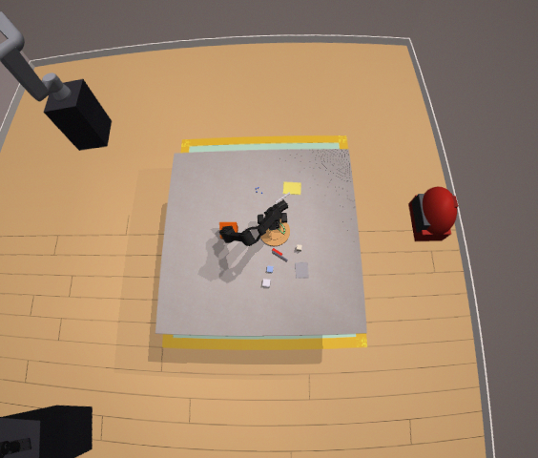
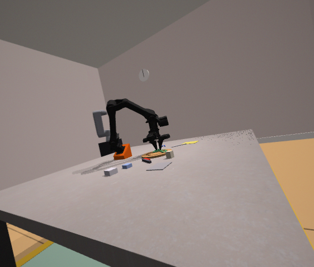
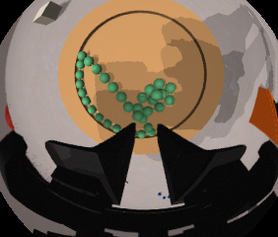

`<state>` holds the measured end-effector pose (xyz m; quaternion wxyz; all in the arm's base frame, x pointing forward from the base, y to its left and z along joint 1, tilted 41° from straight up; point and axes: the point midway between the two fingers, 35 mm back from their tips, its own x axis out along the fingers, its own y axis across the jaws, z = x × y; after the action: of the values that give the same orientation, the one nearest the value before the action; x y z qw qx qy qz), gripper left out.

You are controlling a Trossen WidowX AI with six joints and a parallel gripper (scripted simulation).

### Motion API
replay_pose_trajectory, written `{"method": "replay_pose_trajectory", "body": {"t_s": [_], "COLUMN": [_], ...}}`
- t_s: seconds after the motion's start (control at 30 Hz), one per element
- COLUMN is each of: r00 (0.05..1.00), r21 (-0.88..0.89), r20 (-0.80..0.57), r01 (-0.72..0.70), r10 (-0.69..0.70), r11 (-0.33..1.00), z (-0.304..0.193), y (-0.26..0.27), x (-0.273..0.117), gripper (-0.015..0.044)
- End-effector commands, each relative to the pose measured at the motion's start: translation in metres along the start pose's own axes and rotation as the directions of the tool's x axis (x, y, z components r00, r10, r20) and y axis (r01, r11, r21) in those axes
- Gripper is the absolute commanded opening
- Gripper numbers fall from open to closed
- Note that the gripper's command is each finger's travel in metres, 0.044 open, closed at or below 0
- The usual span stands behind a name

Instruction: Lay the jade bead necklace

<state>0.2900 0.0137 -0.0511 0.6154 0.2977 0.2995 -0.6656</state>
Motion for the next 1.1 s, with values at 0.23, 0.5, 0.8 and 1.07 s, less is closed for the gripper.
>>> {"method": "replay_pose_trajectory", "body": {"t_s": [0.23,0.5,0.8,1.07], "r00": [1.0,1.0,1.0,1.0], "r21": [0.0,0.0,0.0,-0.002], "r20": [0.0,0.0,0.0,0.001], "r01": [0.0,0.0,0.0,0.0], "r10": [0.0,0.0,0.0,0.0], "r11": [1.0,1.0,1.0,1.0], "z": [0.0001,0.0001,0.0001,0.0001], "y": [0.0001,0.0001,0.0001,-0.0003], "x": [-0.0001,-0.0001,-0.0001,-0.0018], "gripper": [0.0,0.0,0.0,0.0]}}
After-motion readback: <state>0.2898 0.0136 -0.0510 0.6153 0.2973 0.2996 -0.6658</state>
